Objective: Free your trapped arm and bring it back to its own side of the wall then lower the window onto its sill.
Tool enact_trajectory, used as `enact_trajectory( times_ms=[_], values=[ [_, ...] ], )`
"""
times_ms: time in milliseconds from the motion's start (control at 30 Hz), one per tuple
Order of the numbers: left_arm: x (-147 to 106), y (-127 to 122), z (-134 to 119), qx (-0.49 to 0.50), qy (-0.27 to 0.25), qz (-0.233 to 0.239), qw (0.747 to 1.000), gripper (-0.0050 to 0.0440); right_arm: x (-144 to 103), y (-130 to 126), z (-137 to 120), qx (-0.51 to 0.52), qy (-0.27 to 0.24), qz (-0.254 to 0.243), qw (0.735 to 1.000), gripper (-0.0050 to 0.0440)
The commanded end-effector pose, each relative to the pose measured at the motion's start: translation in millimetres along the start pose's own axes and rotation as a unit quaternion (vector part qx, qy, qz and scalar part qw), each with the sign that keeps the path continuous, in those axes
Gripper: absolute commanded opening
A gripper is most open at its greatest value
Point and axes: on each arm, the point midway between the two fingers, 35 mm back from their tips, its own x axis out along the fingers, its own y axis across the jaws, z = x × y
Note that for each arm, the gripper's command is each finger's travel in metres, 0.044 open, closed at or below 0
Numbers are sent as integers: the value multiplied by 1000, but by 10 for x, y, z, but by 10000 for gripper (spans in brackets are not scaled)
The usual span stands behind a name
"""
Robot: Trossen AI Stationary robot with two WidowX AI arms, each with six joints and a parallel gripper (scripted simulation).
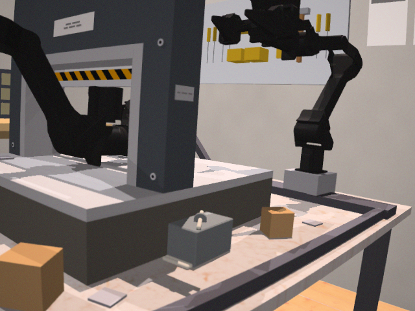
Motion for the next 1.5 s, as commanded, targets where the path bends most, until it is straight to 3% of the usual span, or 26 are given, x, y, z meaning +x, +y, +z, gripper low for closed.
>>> enact_trajectory(
  times_ms=[0, 1100, 1467],
  values=[
    [-11, 0, 79, 0, -10, 0, 1000, 400, 12, -3, 231, 0, -21, 0, 1000, 400],
    [-11, 0, 79, 0, -10, 0, 1000, 400, 20, -5, 375, 1, -36, -1, 999, 400],
    [371, -559, -105, -8, -9, 36, 999, 400, 19, -5, 386, 1, -37, -1, 999, 400]
  ],
)
